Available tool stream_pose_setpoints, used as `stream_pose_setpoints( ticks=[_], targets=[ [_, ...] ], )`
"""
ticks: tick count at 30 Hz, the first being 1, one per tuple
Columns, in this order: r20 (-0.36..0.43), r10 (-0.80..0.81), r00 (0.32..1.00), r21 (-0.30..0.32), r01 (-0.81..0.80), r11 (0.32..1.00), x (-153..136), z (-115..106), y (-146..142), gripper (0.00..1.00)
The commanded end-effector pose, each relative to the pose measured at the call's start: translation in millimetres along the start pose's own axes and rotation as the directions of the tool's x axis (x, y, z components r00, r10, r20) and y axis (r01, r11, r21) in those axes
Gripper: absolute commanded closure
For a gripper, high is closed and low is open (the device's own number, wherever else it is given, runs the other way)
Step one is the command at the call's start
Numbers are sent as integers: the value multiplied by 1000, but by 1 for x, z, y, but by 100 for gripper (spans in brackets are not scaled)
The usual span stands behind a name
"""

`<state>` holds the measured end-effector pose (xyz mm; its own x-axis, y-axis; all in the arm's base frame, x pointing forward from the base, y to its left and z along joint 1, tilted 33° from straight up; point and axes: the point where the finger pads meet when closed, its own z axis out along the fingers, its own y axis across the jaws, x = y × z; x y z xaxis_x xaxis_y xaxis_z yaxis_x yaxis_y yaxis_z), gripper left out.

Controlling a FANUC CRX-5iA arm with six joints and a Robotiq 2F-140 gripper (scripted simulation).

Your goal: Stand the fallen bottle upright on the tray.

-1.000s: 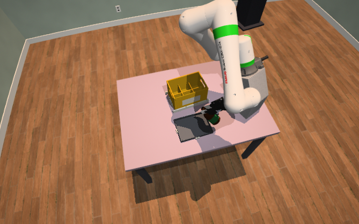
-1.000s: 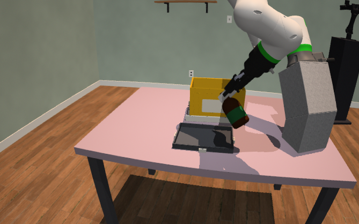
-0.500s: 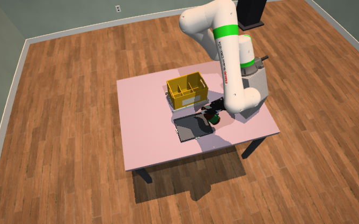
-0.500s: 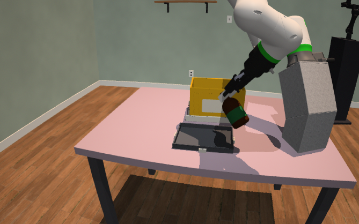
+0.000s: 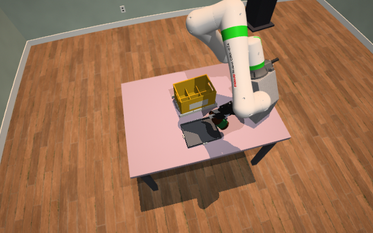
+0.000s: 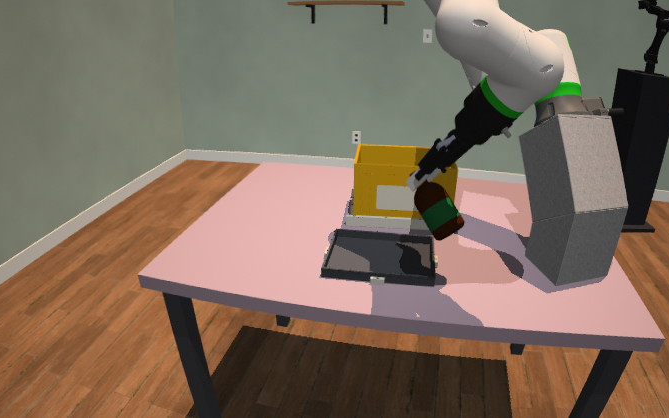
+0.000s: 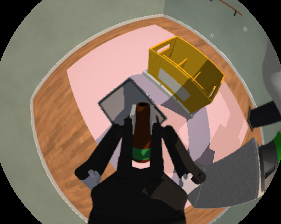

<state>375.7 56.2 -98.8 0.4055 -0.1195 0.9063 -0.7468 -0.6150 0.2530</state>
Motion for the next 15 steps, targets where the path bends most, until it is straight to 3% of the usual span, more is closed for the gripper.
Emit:
stream_pose_setpoints(
  ticks=[1, 15],
  targets=[
    [0, 0, 1000, 0, 0, 1000, 0, 0, 0, 100],
    [-30, -1, 1000, -2, 1, 1000, -1, 0, 0, 100]
  ],
)
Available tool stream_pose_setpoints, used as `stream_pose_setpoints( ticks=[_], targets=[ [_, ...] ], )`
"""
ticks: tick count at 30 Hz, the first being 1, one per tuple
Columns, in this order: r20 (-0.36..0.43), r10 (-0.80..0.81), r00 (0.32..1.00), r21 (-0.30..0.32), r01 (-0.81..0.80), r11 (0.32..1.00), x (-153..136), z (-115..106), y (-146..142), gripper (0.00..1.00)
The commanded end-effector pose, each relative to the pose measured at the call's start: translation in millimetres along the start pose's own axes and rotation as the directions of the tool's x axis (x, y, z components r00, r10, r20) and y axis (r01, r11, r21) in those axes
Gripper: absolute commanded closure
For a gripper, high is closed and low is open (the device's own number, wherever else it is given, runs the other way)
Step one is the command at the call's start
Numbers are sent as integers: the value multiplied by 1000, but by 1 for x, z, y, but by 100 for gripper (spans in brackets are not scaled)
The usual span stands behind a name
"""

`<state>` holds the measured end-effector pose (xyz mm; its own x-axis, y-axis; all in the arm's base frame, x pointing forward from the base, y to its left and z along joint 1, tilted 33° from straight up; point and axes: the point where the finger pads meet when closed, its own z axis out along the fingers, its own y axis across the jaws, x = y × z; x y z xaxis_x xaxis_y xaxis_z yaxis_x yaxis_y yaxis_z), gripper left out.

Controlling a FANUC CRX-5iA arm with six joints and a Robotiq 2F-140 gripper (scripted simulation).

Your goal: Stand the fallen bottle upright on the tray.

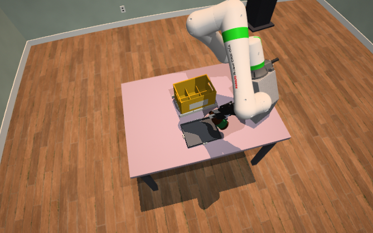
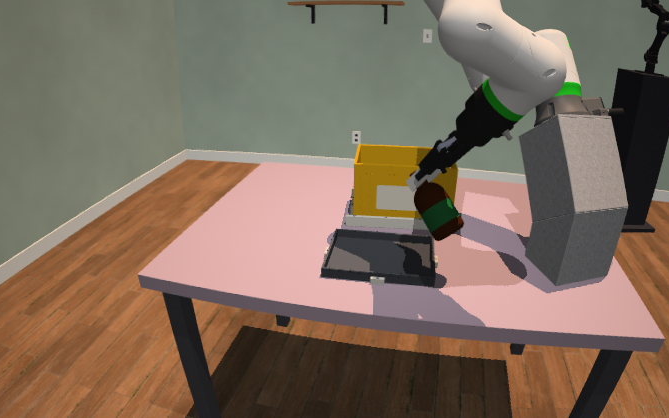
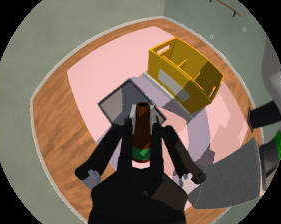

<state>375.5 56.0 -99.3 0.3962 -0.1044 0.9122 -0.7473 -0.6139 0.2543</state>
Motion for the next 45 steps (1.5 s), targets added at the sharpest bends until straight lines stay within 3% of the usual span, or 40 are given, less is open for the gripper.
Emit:
stream_pose_setpoints(
  ticks=[1, 24, 45],
  targets=[
    [-17, 0, 1000, -1, 0, 1000, 0, 0, 0, 100],
    [-145, 1, 989, 1, -1, 1000, -3, -1, 0, 100],
    [-155, 1, 988, 2, -1, 1000, -3, -1, 0, 100]
  ],
)
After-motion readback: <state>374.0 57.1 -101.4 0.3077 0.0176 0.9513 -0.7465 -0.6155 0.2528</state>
